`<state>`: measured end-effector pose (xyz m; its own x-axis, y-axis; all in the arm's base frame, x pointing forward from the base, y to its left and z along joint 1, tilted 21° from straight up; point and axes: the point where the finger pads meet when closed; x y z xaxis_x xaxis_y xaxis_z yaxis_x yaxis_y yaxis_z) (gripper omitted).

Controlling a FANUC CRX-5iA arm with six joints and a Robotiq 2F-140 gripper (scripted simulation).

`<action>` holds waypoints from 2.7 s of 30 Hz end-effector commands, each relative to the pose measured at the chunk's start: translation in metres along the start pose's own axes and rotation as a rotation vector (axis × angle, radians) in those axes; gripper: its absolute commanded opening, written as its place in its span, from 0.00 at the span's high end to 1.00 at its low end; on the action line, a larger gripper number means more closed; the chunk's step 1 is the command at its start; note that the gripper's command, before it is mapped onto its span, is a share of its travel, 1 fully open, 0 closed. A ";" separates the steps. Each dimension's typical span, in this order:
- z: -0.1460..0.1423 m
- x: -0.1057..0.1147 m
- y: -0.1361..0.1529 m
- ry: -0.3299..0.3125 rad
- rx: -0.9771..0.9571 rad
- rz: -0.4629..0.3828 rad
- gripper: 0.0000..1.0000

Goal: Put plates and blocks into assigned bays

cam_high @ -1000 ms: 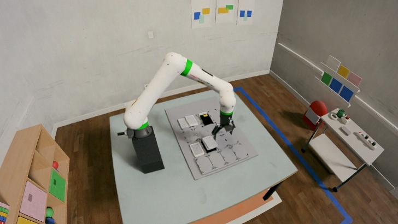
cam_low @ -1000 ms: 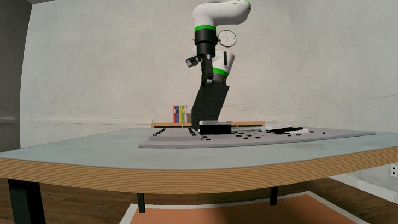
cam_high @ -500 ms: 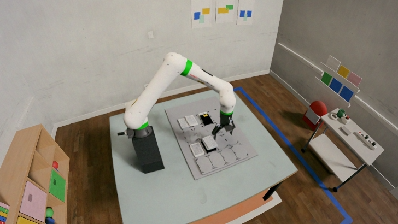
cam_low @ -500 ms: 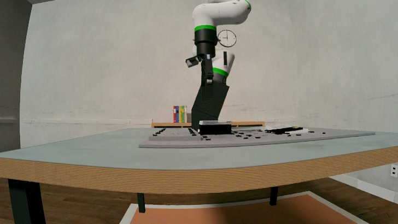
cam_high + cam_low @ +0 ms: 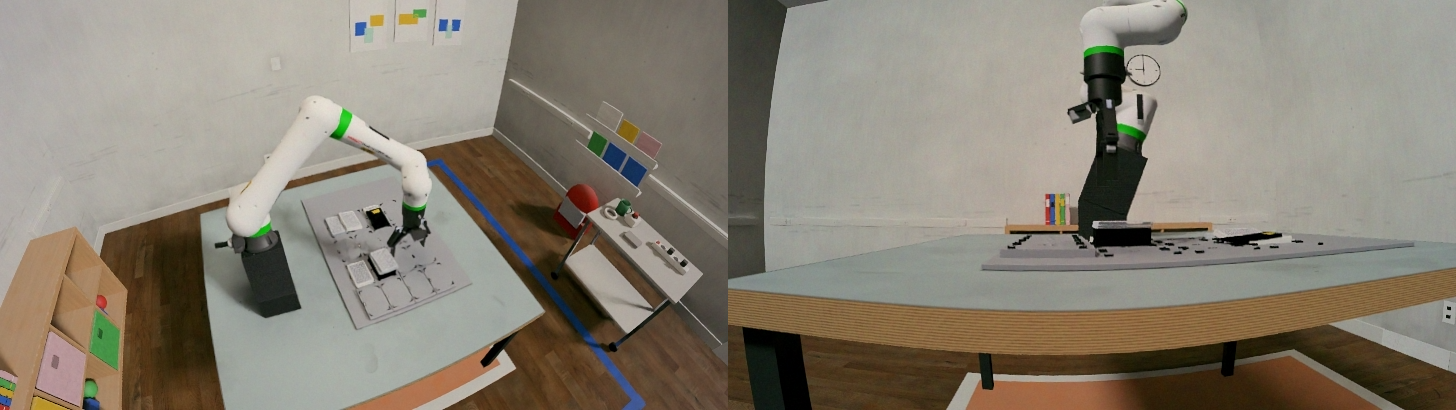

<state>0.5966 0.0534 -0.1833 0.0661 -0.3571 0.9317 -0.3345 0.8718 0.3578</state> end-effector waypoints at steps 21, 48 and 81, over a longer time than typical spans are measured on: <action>-0.007 -0.003 0.031 -0.002 -0.004 0.001 0.30; -0.023 -0.016 0.120 -0.002 -0.004 0.001 0.30; -0.044 -0.032 0.233 -0.002 -0.004 0.001 0.30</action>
<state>0.5586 0.2739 -0.1303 0.0662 -0.3572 0.9317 -0.3300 0.8734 0.3583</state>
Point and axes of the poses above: the point where the finger pads meet when closed, its own x axis back along the fingers, its own z axis across the jaws, y = z × x, and after that the axes turned 9 degrees about x, right-handed
